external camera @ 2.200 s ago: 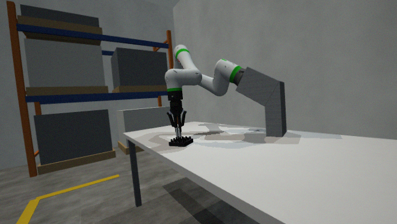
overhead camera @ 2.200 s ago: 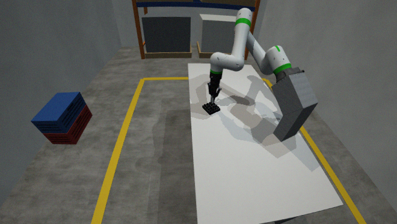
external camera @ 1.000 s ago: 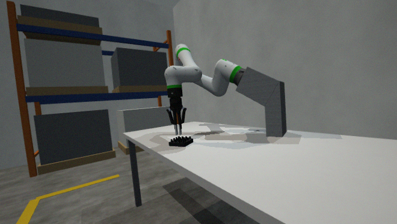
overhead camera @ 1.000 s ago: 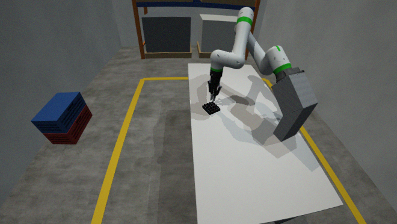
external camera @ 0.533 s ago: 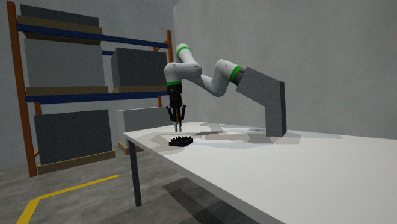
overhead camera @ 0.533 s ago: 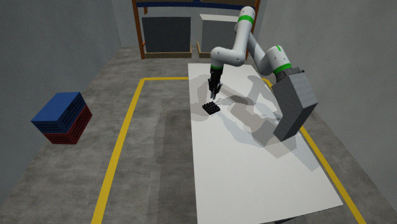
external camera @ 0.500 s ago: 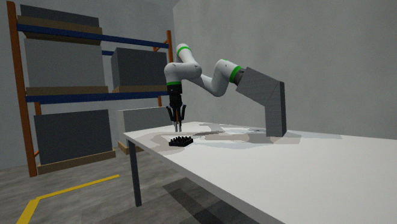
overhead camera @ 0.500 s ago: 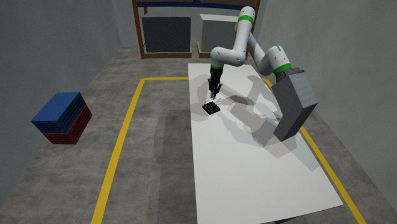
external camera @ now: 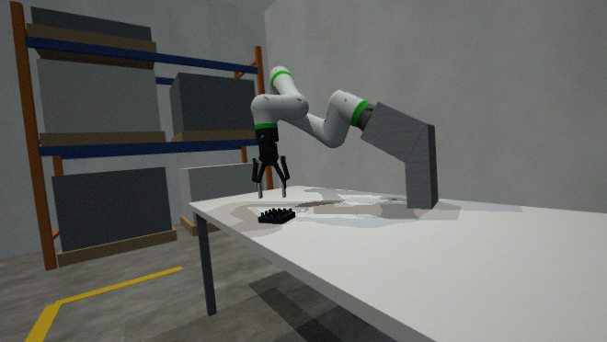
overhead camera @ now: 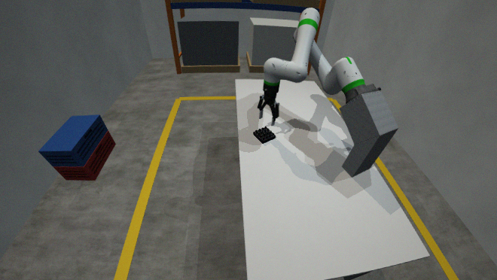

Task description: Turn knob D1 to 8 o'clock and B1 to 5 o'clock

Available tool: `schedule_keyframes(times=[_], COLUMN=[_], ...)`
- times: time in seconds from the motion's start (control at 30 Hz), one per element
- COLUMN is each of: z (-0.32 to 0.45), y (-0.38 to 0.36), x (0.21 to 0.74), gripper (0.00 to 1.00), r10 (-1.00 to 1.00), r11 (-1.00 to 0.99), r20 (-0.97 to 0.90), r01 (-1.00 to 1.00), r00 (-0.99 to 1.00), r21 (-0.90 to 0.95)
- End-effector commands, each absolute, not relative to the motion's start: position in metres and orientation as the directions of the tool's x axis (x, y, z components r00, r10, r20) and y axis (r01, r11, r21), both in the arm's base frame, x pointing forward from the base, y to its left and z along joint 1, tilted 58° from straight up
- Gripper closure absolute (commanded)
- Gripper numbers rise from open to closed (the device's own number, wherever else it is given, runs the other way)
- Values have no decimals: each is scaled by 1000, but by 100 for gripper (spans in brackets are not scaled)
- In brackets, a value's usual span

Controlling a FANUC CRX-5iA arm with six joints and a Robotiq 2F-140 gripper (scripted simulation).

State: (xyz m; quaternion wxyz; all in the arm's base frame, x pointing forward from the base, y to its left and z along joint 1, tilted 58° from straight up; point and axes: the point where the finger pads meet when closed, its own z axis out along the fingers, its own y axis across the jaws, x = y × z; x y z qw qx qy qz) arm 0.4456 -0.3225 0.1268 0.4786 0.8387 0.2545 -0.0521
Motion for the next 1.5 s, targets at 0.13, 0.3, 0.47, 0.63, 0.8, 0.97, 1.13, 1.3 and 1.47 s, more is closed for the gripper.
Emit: schedule_keyframes(times=[0.13, 0.3, 0.47, 0.63, 0.8, 0.97, 1.13, 1.3, 1.47], z=[144, 154, 169, 177, 178, 178, 178, 178, 178], y=[-296, -281, -258, -246, -244, -244, -244, -244, -244], x=[441, 438, 434, 431, 431, 431, 431, 431, 431], gripper=[0, 0, 0, 0, 0, 0, 0, 0, 0], r10=[377, 377, 377, 377, 377, 377, 377, 377, 377], r11=[-412, -412, -412, -412, -412, -412, -412, -412, -412], r20=[-331, -331, -331, -331, -331, -331, -331, -331, -331], r01=[477, 477, 477, 477, 477, 477, 477, 477, 477], r00=[865, 865, 865, 865, 865, 865, 865, 865, 865], r21=[776, 776, 776, 776, 776, 776, 776, 776, 776])
